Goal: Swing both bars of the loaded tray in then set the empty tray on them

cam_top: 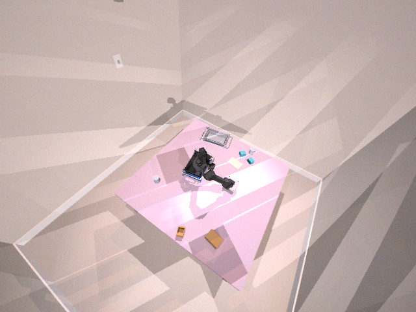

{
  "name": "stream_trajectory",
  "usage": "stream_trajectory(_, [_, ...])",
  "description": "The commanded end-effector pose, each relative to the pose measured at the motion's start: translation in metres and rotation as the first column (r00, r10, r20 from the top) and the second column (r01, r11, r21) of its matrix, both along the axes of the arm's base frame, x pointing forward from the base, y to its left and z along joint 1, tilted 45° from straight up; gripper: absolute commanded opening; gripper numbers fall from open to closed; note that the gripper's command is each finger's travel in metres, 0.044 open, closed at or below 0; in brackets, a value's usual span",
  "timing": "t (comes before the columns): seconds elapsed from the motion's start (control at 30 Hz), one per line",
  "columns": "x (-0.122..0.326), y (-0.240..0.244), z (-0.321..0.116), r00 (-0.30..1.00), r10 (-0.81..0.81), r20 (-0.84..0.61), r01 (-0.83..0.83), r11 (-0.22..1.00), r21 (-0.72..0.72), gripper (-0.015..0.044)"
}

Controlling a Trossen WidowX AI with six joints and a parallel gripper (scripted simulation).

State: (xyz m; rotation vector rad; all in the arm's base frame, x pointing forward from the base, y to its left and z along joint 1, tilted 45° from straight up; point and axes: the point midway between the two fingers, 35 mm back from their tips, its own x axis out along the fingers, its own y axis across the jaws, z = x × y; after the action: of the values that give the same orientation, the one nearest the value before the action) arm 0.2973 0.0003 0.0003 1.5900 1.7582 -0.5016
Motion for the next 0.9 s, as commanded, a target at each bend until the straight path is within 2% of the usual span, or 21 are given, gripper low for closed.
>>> stream_trajectory(0.0, [-0.001,0.000,-0.001,1.000,0.001,-0.008,-0.001,1.000,-0.003,0.0396])
stream_trajectory(0.1, [-0.001,0.000,-0.001,1.000,0.001,-0.008,-0.001,1.000,-0.003,0.0440])
stream_trajectory(0.43, [0.002,-0.007,0.006,1.000,-0.001,-0.001,0.001,1.000,-0.002,0.0440])
stream_trajectory(0.87, [0.004,-0.063,0.062,1.000,0.000,-0.008,0.000,1.000,-0.009,0.0440])
